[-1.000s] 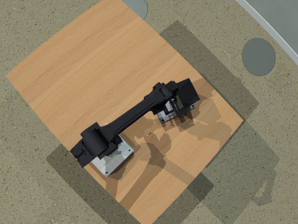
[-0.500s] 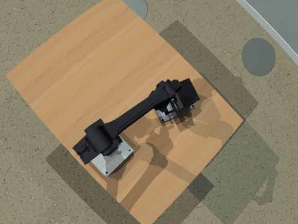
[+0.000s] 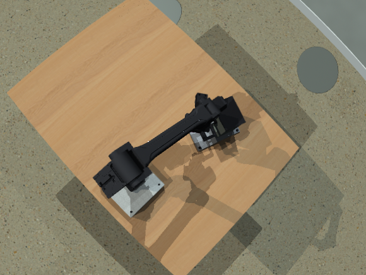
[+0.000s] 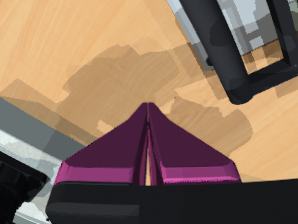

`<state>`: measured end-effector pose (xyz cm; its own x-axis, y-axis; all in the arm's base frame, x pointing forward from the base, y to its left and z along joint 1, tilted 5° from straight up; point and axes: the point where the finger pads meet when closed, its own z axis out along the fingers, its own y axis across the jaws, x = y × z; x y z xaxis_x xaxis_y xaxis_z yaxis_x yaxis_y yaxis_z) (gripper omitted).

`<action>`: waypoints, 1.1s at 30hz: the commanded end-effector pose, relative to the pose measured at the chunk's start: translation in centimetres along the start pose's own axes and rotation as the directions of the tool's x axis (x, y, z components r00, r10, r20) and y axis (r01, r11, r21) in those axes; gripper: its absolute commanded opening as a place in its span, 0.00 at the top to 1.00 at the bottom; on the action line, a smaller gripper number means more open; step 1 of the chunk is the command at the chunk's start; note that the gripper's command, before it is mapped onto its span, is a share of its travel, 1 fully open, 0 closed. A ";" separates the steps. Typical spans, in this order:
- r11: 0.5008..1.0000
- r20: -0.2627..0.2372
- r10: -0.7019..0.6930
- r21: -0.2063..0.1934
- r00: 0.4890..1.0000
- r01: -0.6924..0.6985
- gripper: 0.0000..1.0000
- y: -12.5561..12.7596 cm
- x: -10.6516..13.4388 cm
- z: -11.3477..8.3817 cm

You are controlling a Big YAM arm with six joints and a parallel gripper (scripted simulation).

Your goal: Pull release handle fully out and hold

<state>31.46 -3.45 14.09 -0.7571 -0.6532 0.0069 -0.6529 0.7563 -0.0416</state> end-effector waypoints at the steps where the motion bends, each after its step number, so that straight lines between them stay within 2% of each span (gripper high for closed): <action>1: 0.982 0.034 -0.187 0.031 0.982 0.186 1.00 -2.4 -1.7 -1.4; 8: 0.914 0.027 -0.405 0.038 0.914 0.404 1.00 -3.2 -2.1 -1.4; 12: 0.878 0.024 -0.478 0.040 0.878 0.477 1.00 -3.4 -2.3 -1.4; 19: 0.862 0.022 -0.507 0.040 0.862 0.506 1.00 -3.5 -2.3 -1.4; 33: 0.860 0.024 -0.510 0.049 0.860 0.508 1.00 -4.1 -2.6 -1.5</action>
<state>33.37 -4.06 14.31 -0.3236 -0.9461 0.0163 -0.9458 0.3230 -0.0331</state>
